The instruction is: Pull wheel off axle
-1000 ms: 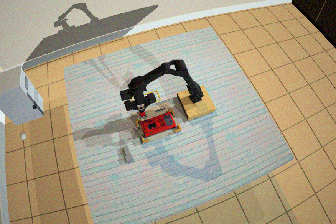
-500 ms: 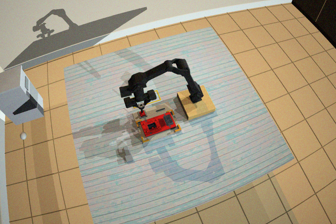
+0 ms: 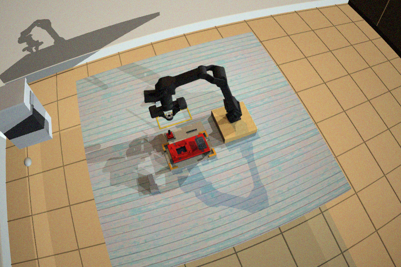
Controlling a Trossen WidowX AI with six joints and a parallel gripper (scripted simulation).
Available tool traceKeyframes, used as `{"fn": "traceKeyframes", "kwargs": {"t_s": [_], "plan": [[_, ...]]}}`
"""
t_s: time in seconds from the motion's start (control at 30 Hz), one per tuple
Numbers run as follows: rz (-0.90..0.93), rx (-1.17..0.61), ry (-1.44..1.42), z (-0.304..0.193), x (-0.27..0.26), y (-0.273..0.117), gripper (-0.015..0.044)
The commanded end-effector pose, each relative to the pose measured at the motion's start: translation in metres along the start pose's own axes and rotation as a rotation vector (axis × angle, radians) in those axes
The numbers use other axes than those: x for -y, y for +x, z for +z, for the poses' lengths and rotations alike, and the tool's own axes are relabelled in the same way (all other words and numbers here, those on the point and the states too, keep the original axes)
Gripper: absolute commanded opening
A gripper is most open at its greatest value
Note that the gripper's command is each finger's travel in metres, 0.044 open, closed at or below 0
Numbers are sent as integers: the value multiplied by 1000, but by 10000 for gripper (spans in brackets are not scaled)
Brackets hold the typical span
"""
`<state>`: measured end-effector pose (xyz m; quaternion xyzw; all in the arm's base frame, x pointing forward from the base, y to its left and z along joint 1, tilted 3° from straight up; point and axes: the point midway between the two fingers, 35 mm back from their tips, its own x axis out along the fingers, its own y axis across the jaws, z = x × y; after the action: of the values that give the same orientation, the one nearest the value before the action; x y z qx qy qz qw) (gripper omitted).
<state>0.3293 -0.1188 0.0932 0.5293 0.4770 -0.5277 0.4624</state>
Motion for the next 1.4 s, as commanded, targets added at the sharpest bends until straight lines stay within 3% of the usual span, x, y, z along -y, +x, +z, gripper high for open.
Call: {"fn": "traceKeyframes", "kwargs": {"t_s": [0.0, 0.33, 0.77, 1.23, 1.37], "plan": [[-7, 5, 0, 16, 10, 0, 0], [-9, 12, -8, 53, 31, -2, 0], [-9, 12, -8, 54, 32, 21, 0], [-9, 12, -8, 55, 33, 100, 0], [-9, 12, -8, 54, 33, 104, 0]]}}
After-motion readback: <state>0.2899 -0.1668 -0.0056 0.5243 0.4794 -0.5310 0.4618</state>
